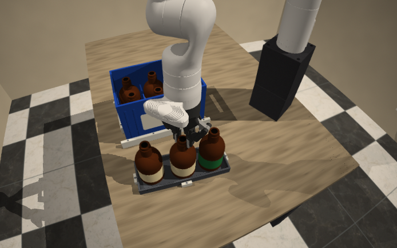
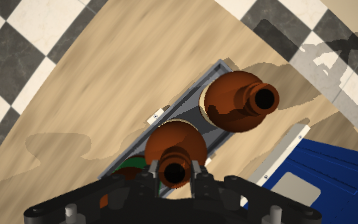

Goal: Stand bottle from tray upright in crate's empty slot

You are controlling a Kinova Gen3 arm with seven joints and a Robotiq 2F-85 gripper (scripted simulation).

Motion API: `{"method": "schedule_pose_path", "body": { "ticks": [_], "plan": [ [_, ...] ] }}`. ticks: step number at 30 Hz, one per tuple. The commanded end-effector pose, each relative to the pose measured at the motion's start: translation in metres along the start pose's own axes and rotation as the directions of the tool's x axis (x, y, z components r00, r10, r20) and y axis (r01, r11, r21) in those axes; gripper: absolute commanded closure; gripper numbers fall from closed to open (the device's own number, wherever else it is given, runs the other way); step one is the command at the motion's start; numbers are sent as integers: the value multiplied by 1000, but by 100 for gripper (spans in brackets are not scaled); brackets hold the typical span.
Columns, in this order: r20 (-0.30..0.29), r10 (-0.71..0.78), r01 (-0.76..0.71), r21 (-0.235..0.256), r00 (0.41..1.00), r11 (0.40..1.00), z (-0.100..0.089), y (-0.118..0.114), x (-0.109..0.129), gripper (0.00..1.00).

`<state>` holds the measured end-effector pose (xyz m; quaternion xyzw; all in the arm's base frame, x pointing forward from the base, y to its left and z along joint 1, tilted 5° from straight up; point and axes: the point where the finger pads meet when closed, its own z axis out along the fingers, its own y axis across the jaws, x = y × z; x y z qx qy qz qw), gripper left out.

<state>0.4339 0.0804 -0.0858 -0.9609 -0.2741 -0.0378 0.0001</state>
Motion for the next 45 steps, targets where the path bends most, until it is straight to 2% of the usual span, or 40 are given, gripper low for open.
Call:
{"method": "schedule_pose_path", "body": {
  "ticks": [1, 13, 45],
  "plan": [
    [-8, 6, -6, -1, 1000, 1000, 0, 0, 4, 100],
    [-8, 6, -6, -1, 1000, 1000, -5, 1, 4, 100],
    [-8, 6, -6, -1, 1000, 1000, -35, 5, 4, 100]
  ]
}}
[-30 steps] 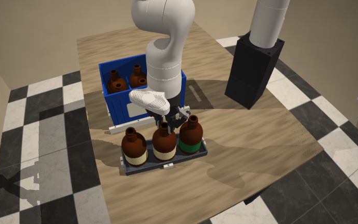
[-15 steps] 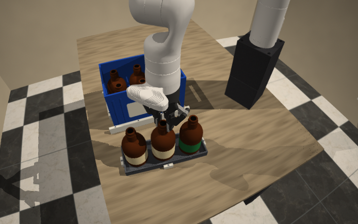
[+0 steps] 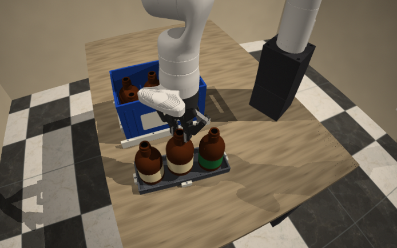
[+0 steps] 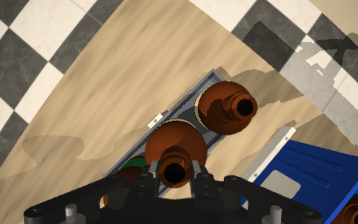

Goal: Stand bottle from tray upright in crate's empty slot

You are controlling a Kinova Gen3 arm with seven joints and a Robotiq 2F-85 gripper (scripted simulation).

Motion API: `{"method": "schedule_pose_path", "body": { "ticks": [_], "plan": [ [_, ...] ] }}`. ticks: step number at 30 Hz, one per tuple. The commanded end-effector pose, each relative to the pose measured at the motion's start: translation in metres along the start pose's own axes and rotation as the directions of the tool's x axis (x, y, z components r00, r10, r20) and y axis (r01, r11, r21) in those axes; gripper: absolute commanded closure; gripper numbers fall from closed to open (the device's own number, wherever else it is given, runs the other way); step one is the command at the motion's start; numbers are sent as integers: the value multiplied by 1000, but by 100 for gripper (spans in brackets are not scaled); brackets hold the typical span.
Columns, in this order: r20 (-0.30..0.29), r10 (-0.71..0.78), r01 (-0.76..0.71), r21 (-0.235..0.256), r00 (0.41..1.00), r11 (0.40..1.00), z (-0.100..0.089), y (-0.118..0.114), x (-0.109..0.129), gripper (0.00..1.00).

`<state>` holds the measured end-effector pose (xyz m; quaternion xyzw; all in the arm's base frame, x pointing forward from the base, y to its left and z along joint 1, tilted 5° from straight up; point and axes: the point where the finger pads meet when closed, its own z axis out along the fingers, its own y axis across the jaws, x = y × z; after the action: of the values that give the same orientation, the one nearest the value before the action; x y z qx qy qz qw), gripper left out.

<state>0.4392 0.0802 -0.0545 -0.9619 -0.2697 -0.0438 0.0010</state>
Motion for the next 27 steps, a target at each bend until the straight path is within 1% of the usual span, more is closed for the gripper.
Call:
{"method": "schedule_pose_path", "body": {
  "ticks": [1, 10, 27],
  "plan": [
    [4, -3, 3, 0, 1000, 1000, -5, 1, -3, 100],
    [4, -3, 3, 0, 1000, 1000, -8, 2, -3, 100],
    [4, -3, 3, 0, 1000, 1000, -9, 2, -3, 100]
  ]
}}
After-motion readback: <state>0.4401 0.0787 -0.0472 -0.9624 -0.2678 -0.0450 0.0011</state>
